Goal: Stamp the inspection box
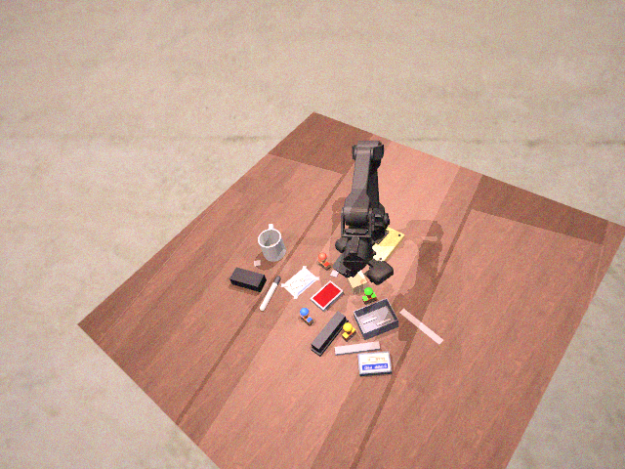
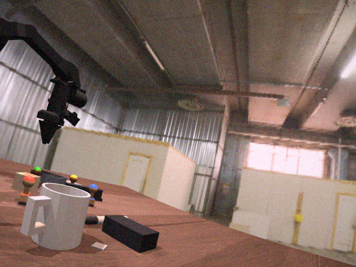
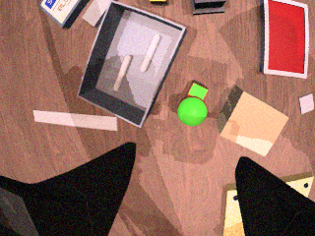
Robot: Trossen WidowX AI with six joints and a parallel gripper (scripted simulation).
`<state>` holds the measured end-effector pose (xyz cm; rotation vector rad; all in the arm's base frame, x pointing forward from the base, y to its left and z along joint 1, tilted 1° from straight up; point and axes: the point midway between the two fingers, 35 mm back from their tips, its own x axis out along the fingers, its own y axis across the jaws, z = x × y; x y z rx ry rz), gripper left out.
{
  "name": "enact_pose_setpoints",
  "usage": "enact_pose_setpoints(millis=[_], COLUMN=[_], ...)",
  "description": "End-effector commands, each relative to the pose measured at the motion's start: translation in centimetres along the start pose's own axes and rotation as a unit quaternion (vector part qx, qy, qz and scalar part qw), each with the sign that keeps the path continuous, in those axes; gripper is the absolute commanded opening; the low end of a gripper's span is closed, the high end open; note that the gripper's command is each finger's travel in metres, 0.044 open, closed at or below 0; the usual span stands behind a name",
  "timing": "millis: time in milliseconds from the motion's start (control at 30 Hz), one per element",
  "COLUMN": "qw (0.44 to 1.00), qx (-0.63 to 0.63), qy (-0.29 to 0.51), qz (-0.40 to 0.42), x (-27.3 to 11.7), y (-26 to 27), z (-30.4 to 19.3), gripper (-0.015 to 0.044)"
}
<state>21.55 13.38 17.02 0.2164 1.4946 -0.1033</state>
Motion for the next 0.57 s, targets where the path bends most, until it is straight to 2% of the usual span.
enact_pose_setpoints(millis=[0, 533], qw=[1.0, 1.0], qx=[0.002, 0.0], qy=[-0.002, 0.0], qz=[-0.002, 0.0], x=[-0.11, -0.07], y=[-0.06, 0.01], z=[0.04, 0.01], gripper=[0.0262, 0.0262])
